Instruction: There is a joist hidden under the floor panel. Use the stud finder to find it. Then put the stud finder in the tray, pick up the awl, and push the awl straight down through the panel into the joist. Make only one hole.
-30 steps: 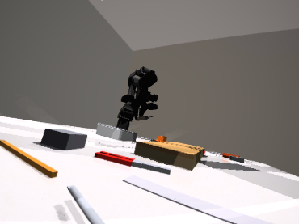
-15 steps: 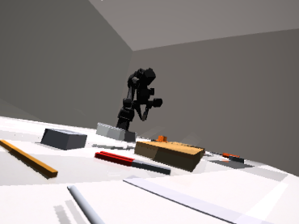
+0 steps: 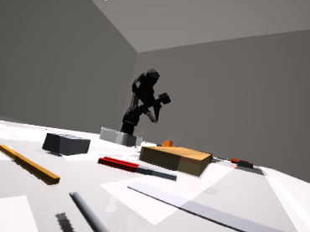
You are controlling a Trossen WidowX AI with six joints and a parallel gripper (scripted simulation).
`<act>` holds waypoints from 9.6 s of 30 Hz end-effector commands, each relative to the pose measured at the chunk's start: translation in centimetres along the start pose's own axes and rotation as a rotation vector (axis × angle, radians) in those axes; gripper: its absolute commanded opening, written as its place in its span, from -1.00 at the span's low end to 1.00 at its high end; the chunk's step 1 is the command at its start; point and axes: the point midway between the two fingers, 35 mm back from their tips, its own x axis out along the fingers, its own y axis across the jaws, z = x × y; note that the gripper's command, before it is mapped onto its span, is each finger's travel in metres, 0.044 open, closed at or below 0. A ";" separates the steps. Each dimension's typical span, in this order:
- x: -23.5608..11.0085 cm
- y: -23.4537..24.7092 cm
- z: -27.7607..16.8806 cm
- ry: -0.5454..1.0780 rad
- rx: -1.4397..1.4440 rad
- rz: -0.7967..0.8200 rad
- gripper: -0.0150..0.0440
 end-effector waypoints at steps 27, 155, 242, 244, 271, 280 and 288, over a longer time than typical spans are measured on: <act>-2.2 5.0 1.5 0.110 0.871 0.439 -0.49; 0.8 18.3 -11.4 -0.682 -1.711 0.509 -0.49; 0.9 18.4 -27.6 -1.582 -3.830 -1.453 -0.49; 1.1 18.3 -27.6 -1.582 -3.830 -1.453 -0.49; 2.7 17.5 -27.9 -1.582 -3.831 -1.453 -0.49; 3.2 17.2 -28.0 -1.582 -3.831 -1.453 -0.49; 3.6 16.9 -28.1 -1.582 -3.831 -1.453 -0.49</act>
